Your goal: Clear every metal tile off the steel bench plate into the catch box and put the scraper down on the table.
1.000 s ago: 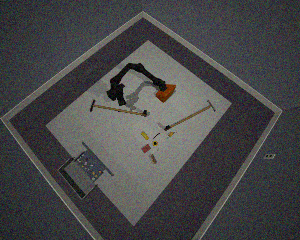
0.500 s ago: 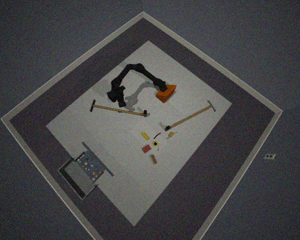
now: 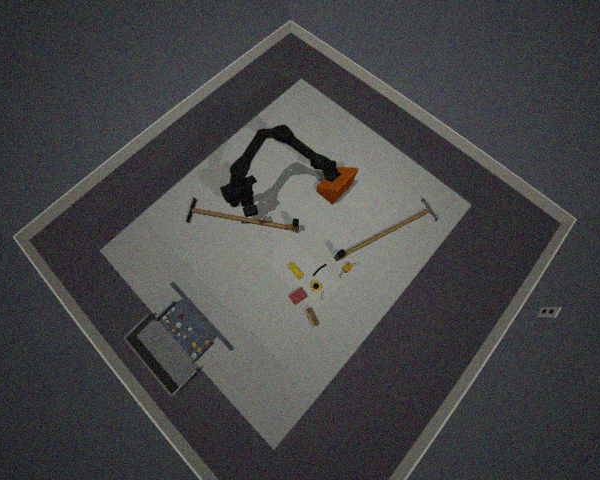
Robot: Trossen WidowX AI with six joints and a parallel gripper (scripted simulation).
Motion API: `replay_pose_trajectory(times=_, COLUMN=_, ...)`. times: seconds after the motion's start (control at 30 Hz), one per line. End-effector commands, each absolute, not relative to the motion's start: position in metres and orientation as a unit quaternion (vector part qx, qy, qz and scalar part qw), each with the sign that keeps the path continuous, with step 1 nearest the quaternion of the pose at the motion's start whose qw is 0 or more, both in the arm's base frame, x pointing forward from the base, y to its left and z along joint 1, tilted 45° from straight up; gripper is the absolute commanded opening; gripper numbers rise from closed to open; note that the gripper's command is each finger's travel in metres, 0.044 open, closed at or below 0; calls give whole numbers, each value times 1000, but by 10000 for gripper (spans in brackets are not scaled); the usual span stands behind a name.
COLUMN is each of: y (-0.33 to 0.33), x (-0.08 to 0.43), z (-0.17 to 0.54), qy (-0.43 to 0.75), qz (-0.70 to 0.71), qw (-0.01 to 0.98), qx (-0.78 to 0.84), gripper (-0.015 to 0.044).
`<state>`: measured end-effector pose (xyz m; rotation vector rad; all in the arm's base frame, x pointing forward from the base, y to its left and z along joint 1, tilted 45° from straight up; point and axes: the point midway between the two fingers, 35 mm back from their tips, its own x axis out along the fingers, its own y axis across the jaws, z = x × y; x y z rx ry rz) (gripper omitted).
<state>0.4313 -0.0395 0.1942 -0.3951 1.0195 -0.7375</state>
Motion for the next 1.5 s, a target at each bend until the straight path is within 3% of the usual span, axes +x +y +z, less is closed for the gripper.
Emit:
replay_pose_trajectory(times=0.0, y=-45, x=433, z=188, qy=475, qz=-339, qw=791, qx=-184, gripper=0)
replay_pose_trajectory(times=1.47, y=-109, x=438, z=127, qy=470, qz=-342, qw=791, qx=-189, gripper=0)
